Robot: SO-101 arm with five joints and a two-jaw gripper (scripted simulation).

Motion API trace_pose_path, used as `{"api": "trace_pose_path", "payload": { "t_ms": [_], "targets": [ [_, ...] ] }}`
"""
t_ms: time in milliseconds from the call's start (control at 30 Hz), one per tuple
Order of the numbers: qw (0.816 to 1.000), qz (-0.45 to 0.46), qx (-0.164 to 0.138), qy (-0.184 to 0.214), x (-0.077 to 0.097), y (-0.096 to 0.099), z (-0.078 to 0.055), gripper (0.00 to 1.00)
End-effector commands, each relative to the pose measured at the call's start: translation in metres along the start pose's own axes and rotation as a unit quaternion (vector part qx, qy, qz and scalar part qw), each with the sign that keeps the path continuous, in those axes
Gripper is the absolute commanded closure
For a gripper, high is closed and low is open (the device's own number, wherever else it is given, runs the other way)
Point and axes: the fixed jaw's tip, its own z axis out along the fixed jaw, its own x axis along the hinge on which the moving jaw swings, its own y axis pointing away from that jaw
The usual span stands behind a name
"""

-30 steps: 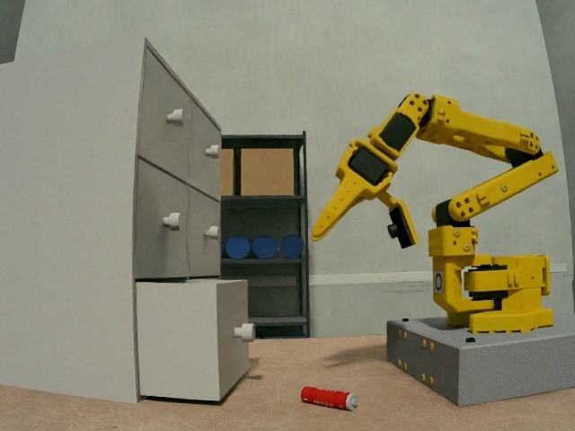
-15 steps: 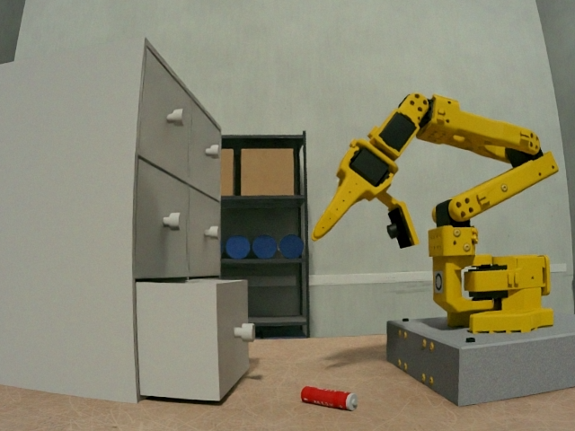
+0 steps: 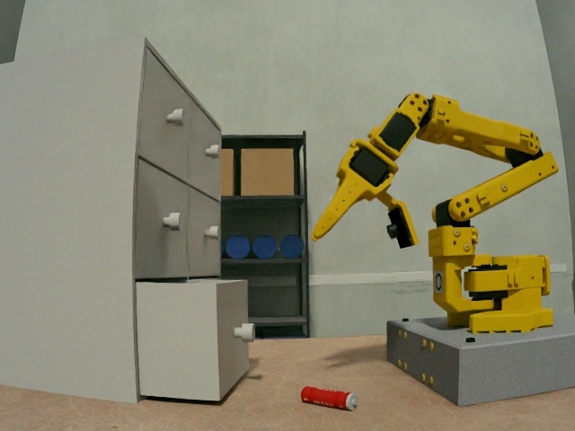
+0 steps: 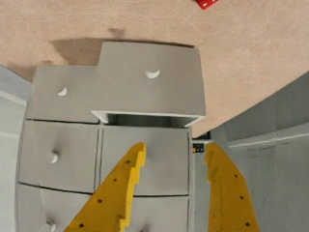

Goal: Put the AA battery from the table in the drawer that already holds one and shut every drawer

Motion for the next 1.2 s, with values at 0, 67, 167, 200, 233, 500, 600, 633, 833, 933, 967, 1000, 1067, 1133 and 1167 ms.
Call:
{"api": "trace_pose_path", "payload": {
  "t_ms": [0, 67, 167, 200, 233, 500, 600, 633, 833, 933, 967, 1000, 1067, 1133, 1167],
  "targets": [
    [1.000, -0.007, 0.004, 0.009, 0.002, -0.002, -0.001, 0.79],
    [1.000, -0.007, 0.004, 0.009, 0.002, -0.002, -0.001, 0.79],
    [1.000, -0.007, 0.004, 0.009, 0.002, -0.002, -0.001, 0.79],
    [1.000, -0.007, 0.004, 0.009, 0.002, -0.002, -0.001, 0.79],
    [1.000, -0.007, 0.004, 0.009, 0.002, -0.002, -0.001, 0.79],
    [1.000, -0.006, -0.002, 0.018, 0.000, 0.001, 0.004, 0.79],
    [0.999, -0.004, -0.011, 0.031, -0.005, 0.006, 0.011, 0.79],
    [0.999, -0.004, -0.014, 0.035, -0.007, 0.008, 0.013, 0.79],
    [0.998, -0.001, -0.033, 0.061, -0.017, 0.018, 0.027, 0.79],
    [0.998, -0.001, -0.033, 0.061, -0.017, 0.018, 0.027, 0.79],
    [0.998, -0.001, -0.033, 0.061, -0.017, 0.018, 0.027, 0.79],
    [0.998, -0.001, -0.033, 0.061, -0.017, 0.018, 0.027, 0.79],
    [0.998, -0.001, -0.033, 0.061, -0.015, 0.018, 0.032, 0.79],
    [0.998, -0.001, -0.033, 0.061, -0.013, 0.019, 0.036, 0.79],
    [0.998, -0.001, -0.032, 0.061, -0.012, 0.019, 0.039, 0.79]
  ]
}}
